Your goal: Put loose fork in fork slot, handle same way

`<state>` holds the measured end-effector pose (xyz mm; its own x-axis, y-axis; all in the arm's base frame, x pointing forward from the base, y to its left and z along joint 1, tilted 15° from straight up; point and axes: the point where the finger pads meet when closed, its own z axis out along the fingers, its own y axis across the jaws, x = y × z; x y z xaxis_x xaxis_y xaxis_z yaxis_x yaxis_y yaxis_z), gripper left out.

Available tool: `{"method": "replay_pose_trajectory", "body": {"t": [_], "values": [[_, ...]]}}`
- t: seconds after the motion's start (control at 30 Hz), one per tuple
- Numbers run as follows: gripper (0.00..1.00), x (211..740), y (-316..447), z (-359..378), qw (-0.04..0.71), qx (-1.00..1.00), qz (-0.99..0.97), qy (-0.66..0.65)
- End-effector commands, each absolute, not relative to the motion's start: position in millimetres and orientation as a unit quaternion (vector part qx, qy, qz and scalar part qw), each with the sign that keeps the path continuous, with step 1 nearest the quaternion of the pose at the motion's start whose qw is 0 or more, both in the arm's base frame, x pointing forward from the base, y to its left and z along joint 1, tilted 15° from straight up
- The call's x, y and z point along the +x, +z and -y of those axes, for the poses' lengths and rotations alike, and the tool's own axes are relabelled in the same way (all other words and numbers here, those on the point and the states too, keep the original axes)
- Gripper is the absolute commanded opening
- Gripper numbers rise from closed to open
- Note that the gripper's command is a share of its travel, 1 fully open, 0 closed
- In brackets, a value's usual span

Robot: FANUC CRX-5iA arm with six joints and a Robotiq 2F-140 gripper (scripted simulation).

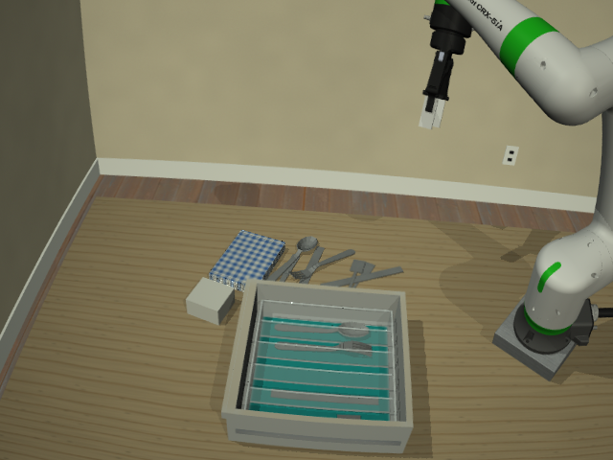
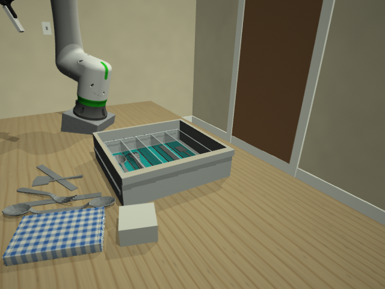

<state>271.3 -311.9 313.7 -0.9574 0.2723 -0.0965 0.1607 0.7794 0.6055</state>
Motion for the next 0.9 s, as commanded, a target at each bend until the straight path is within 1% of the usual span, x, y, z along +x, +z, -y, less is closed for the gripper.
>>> {"method": "replay_pose_trajectory", "body": {"t": [0.0,0.6,0.67,0.77,0.87], "values": [[1.00,271.3,313.9,312.0,0.090,0.115,-0.939,0.311],[1.00,274.2,311.8,311.6,0.090,0.111,-0.940,0.309],[1.00,290.3,300.0,309.1,0.093,0.085,-0.947,0.295],[1.00,338.4,264.1,297.8,0.101,-0.012,-0.964,0.246],[1.00,362.0,246.7,290.4,0.103,-0.059,-0.968,0.222]]}}
